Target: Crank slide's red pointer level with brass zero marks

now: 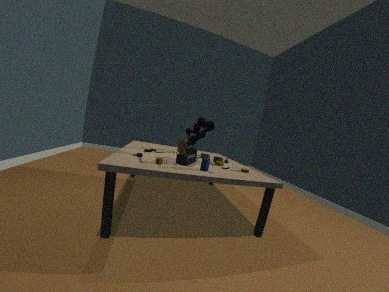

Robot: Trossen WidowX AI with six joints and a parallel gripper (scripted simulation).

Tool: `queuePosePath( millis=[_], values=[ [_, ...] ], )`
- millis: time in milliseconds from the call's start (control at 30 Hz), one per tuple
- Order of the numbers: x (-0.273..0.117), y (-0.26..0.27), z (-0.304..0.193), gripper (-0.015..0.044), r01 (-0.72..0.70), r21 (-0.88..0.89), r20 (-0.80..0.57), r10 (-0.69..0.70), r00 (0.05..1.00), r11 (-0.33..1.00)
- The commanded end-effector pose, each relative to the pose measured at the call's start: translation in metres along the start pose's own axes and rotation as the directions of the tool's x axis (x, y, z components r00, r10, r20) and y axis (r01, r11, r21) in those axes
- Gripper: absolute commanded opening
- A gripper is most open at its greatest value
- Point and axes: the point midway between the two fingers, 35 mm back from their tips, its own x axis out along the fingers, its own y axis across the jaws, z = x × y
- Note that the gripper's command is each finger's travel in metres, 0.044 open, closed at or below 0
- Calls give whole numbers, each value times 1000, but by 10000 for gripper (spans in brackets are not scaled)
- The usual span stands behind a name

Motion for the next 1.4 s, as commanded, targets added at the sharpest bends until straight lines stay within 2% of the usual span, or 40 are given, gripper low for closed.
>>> queuePosePath(
  millis=[0,267,767,1367],
  values=[
    [-12,-2,-17,440,41,60,19,-42,999,997],
    [-17,-3,-27,440,61,90,29,-64,998,994],
    [33,-1,-74,440,60,94,30,-63,998,994],
    [52,0,-90,440,60,94,29,-63,998,994]
  ],
)
